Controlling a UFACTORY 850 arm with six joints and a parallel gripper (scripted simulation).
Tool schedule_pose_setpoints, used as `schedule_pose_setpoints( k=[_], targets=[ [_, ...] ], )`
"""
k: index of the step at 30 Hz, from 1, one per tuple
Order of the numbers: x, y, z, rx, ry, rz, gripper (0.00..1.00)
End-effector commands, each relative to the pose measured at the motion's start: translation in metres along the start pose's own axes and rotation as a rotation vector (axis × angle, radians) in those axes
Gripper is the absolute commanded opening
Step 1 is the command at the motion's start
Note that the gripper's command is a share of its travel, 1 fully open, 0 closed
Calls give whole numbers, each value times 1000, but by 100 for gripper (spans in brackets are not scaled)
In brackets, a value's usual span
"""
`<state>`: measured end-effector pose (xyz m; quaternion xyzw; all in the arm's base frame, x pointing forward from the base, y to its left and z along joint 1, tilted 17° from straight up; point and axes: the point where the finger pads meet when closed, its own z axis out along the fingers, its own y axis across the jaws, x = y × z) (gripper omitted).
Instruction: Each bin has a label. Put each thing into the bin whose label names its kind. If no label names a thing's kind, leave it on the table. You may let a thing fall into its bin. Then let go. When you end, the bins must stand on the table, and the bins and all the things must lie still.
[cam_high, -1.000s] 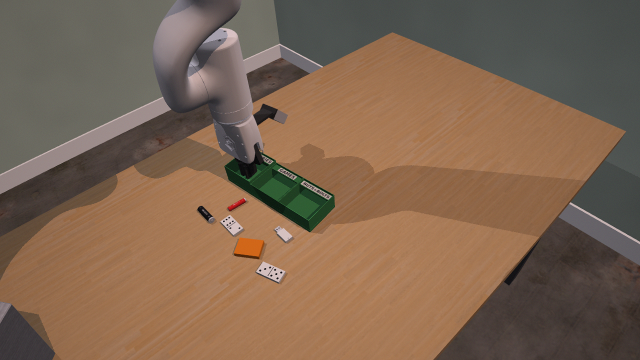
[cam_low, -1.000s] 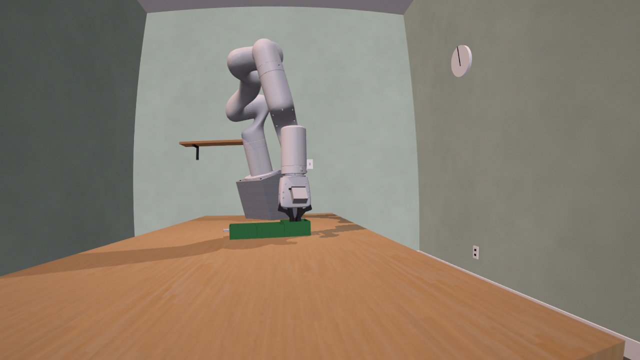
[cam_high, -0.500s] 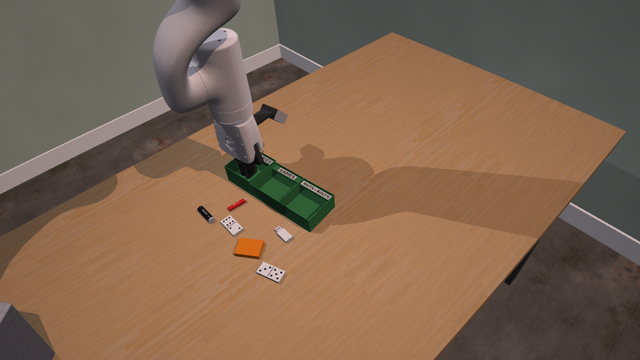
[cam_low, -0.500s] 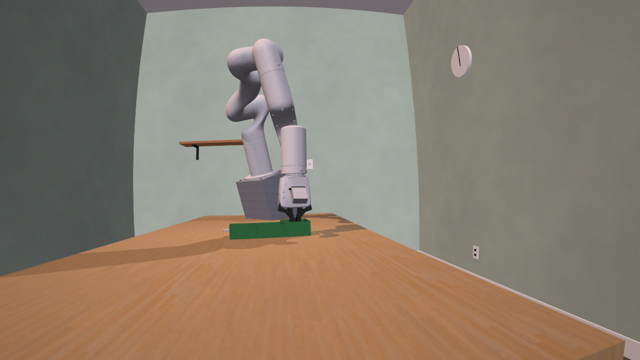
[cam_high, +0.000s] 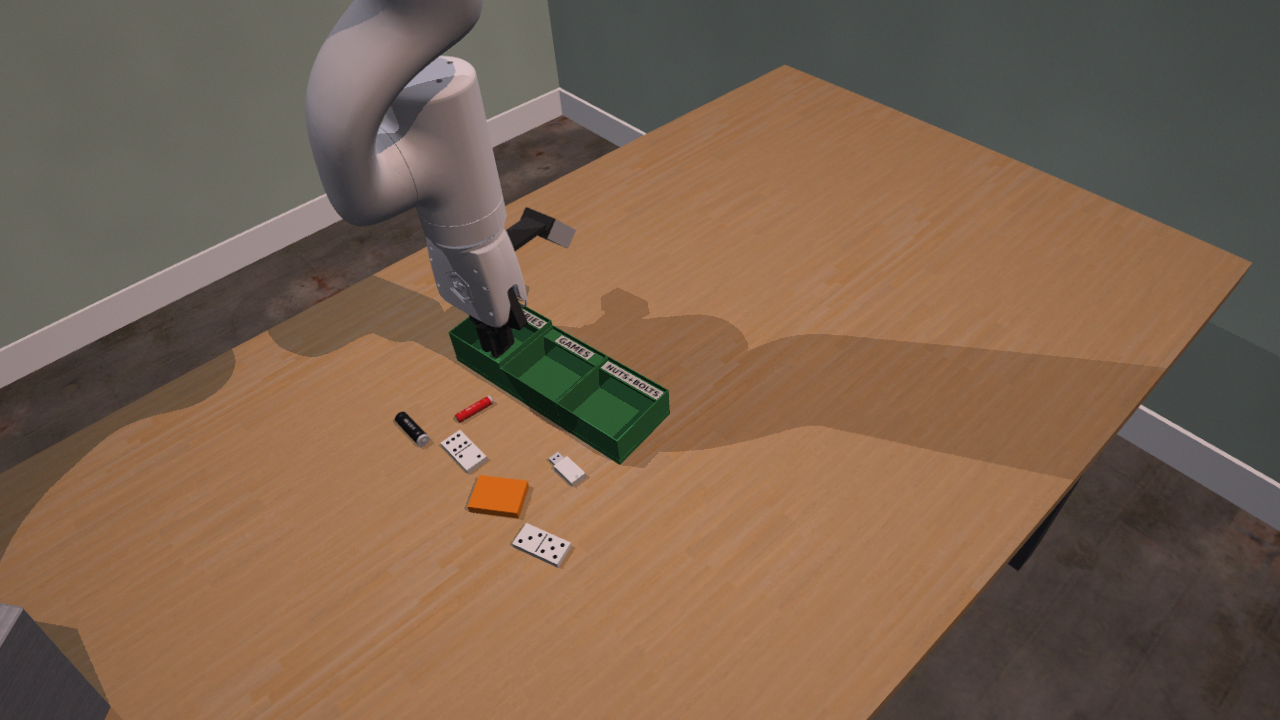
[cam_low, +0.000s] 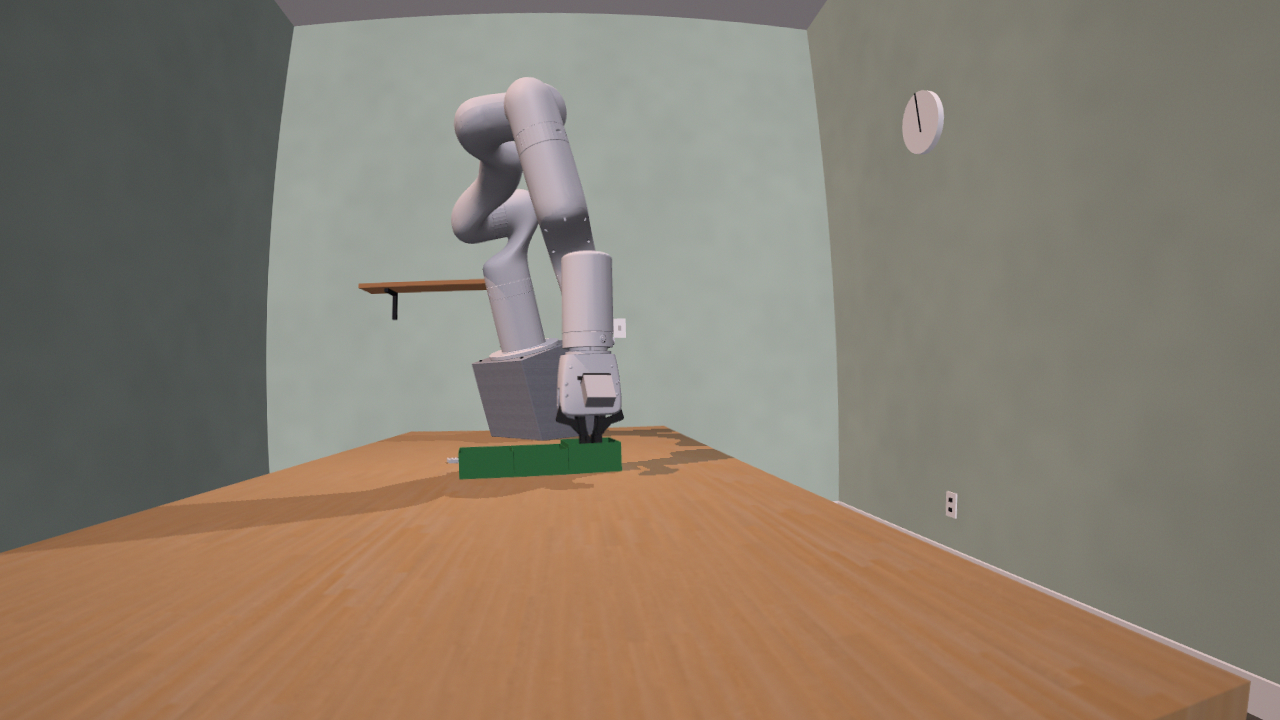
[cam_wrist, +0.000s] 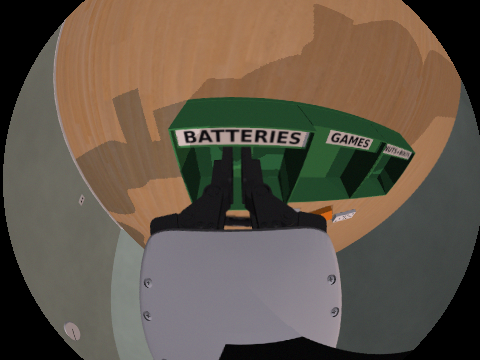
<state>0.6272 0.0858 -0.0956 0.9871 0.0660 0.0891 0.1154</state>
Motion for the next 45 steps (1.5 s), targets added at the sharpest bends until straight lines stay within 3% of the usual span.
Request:
schedule_pose_setpoints(
  k=[1,31,37,42,45],
  targets=[
    [1,0,-1,0,2,0,7],
    [1,0,-34,0,2,0,7],
    [1,0,-58,0,2,0,7],
    [1,0,-60,0,2,0,7],
    [1,0,-85,0,2,0,7]
  ],
)
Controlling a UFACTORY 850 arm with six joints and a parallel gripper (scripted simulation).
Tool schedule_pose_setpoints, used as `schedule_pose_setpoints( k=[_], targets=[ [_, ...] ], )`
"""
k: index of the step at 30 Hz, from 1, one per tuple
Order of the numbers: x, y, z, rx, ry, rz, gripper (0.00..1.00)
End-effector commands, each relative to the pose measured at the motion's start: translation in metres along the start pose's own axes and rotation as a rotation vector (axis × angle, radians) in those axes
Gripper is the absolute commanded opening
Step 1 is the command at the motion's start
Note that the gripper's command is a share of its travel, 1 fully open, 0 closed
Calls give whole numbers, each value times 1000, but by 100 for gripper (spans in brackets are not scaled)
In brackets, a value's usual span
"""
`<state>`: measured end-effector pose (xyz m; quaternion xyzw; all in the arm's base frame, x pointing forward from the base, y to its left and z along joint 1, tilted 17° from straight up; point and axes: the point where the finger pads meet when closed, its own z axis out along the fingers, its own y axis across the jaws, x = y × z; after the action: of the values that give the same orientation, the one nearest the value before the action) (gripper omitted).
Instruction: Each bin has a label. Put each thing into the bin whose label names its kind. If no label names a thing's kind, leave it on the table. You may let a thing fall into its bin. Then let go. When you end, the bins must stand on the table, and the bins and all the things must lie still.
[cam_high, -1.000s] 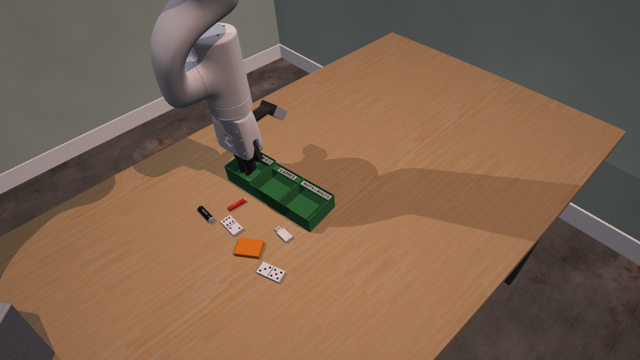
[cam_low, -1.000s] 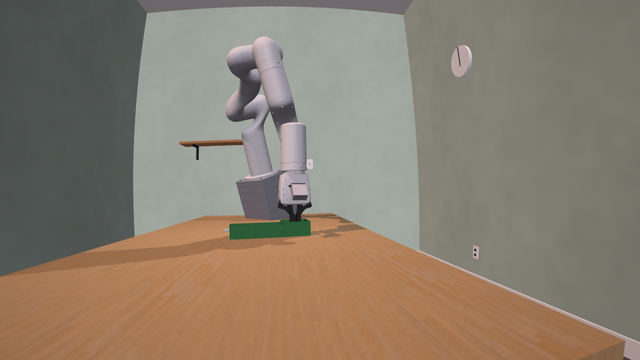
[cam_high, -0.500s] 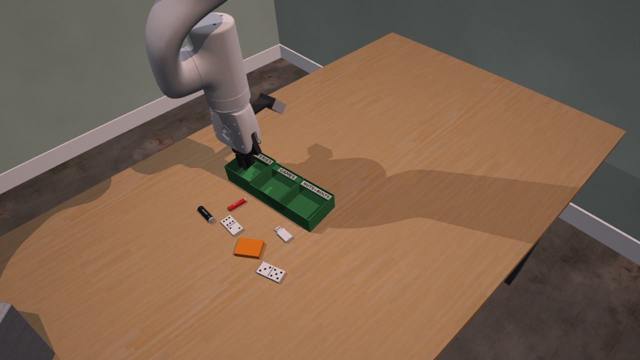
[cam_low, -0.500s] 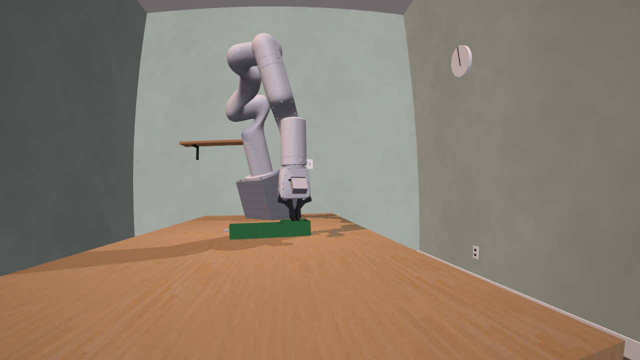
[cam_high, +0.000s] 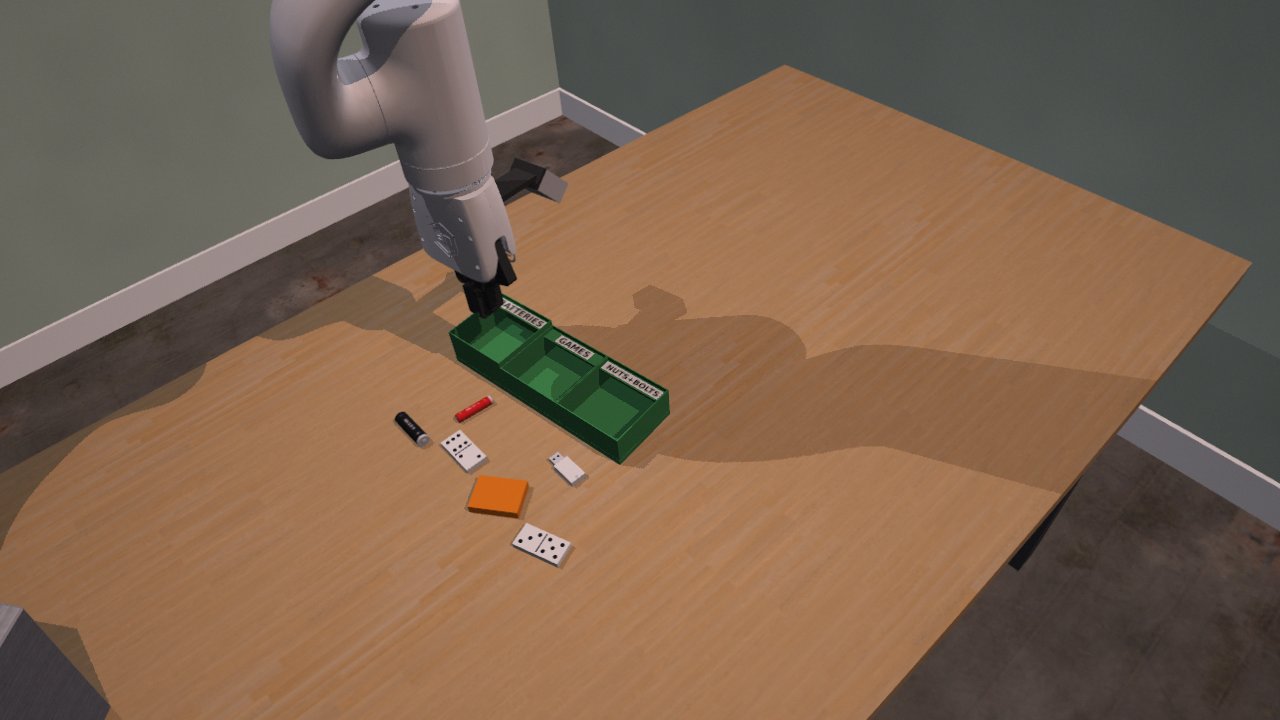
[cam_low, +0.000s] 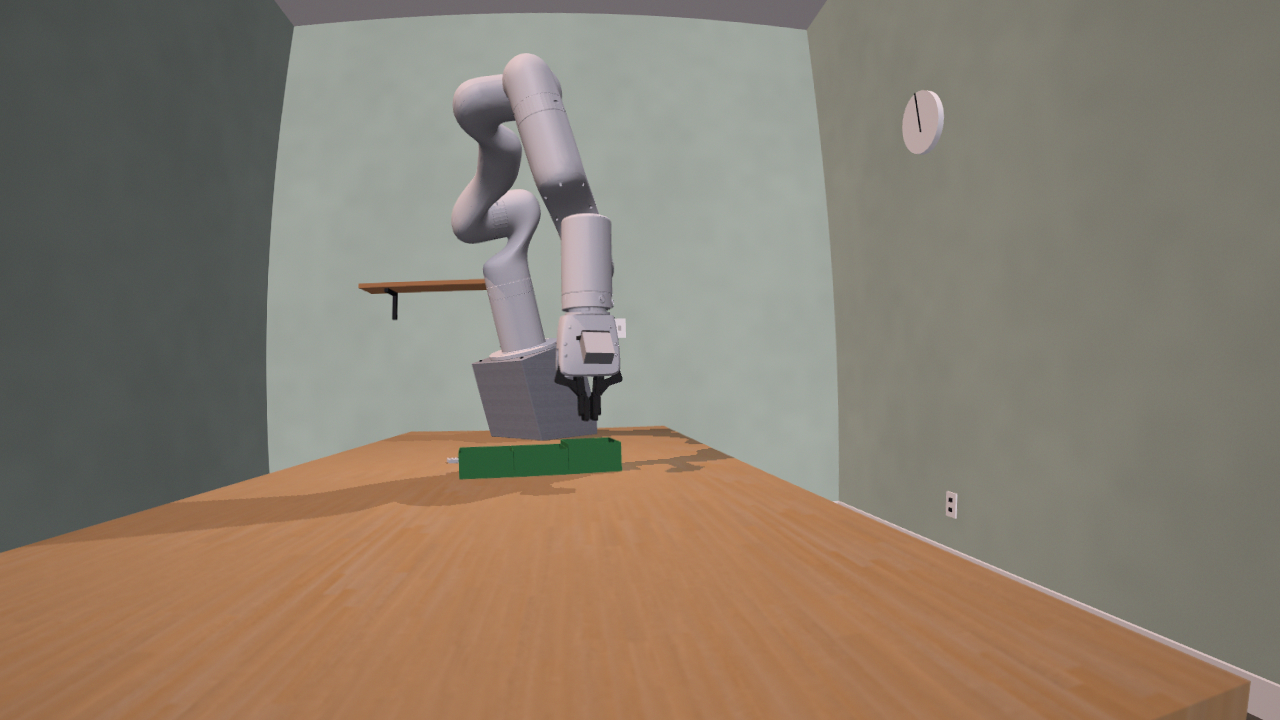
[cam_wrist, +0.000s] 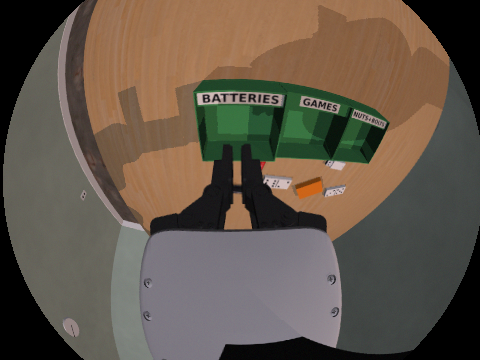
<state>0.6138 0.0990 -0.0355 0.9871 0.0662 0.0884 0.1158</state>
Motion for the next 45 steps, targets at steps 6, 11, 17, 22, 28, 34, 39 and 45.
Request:
schedule_pose_setpoints(
  k=[6,11,17,22,28,34,39,45],
  targets=[
    [2,0,-55,1,3,1,7],
    [2,0,-97,1,3,1,7],
    [2,0,-122,1,3,1,7],
    [2,0,-122,1,3,1,7],
    [-11,18,-111,1,3,-149,41],
    [-38,54,-88,-1,1,-351,41],
    [-51,72,-77,0,-3,-500,41],
    [-78,108,-55,2,-10,-689,41]
  ],
)
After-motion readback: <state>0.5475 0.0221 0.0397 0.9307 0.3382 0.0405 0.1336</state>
